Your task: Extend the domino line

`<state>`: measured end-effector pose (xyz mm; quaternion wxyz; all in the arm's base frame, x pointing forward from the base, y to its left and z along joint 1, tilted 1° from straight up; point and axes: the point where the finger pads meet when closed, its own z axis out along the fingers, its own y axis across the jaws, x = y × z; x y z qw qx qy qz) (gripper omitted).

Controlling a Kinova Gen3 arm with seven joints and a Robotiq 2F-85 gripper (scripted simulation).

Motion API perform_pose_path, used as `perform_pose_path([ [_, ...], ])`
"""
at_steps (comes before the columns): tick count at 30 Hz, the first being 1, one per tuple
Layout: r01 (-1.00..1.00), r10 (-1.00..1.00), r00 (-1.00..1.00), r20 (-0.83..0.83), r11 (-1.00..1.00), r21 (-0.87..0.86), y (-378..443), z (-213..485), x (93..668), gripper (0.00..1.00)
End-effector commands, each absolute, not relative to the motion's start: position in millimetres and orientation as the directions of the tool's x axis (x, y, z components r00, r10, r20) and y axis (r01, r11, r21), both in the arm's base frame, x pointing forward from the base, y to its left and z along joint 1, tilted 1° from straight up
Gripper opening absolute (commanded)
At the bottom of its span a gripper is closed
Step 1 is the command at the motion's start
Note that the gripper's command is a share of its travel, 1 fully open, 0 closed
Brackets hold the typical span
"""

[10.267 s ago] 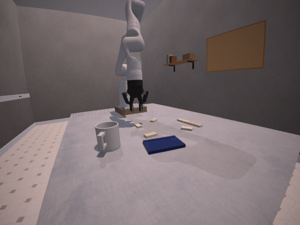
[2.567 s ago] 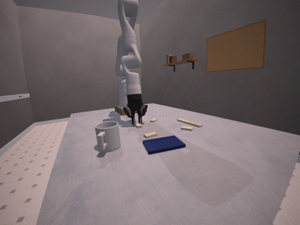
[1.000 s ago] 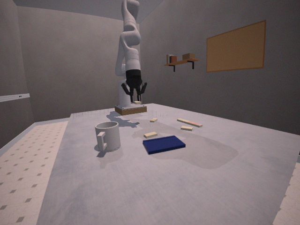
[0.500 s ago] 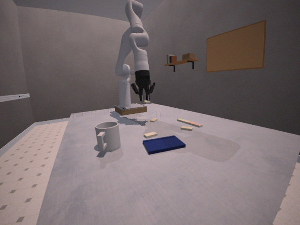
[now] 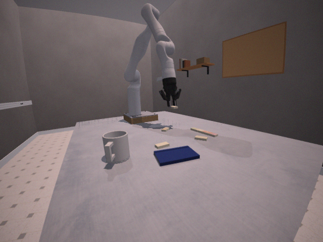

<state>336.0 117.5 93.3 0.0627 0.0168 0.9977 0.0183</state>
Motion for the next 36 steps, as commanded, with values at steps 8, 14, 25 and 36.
perform_pose_path([
  [8,0.046,0.046,-0.988,-0.146,0.999,0.001,199.0,94.7,286.2,0.29],
  [14,0.046,0.046,-0.988,-0.148,0.999,0.003,207.8,94.8,277.9,0.29],
  [25,0.047,0.047,-0.988,-0.148,0.999,0.004,210.6,94.9,275.1,0.29],
  [36,0.068,0.070,-0.989,-0.133,0.997,0.023,210.3,94.6,274.8,0.29],
])
